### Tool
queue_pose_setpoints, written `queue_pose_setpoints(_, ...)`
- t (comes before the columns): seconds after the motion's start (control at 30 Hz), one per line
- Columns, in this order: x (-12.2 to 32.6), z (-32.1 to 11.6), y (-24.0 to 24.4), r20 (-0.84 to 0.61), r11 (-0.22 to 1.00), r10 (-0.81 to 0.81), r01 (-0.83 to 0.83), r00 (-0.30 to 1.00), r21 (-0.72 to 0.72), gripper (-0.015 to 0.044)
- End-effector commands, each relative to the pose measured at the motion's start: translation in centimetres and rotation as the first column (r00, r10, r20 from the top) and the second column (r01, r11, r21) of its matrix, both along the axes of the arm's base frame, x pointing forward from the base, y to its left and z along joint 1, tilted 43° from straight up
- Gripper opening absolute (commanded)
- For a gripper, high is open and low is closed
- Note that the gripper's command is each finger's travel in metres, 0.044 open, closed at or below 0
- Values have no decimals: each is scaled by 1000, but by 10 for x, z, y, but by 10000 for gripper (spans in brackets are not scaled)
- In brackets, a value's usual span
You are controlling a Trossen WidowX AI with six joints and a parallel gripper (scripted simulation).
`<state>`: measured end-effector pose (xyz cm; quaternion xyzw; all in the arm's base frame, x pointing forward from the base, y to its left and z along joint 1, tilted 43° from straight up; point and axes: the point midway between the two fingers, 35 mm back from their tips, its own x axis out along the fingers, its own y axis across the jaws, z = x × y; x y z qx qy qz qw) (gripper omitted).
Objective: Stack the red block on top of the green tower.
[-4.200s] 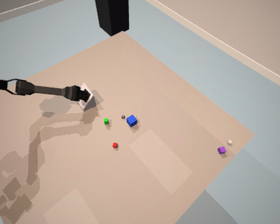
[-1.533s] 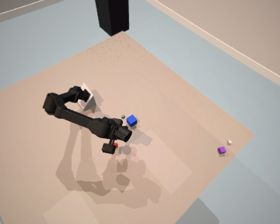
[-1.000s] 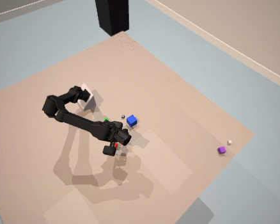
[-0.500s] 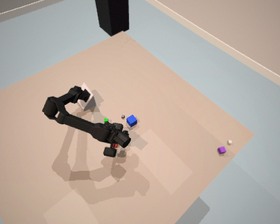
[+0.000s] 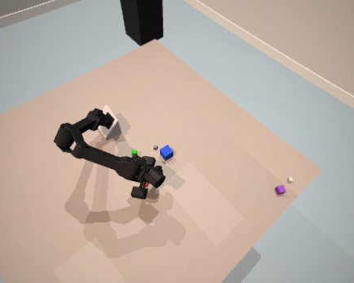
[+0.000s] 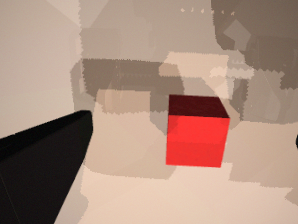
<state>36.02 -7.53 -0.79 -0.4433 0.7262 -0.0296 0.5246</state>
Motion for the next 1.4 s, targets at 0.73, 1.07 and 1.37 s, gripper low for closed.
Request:
queue_pose_setpoints(0.73, -1, -1, 0, -9, 1000, 1, -1, 1000, -4, 72)
queue_pose_setpoints(1.07, 0, 11, 11, -9, 1000, 1, -1, 1000, -3, 0)
queue_pose_setpoints(1.37, 3, 45, 43, -9, 1000, 1, -1, 1000, -1, 0)
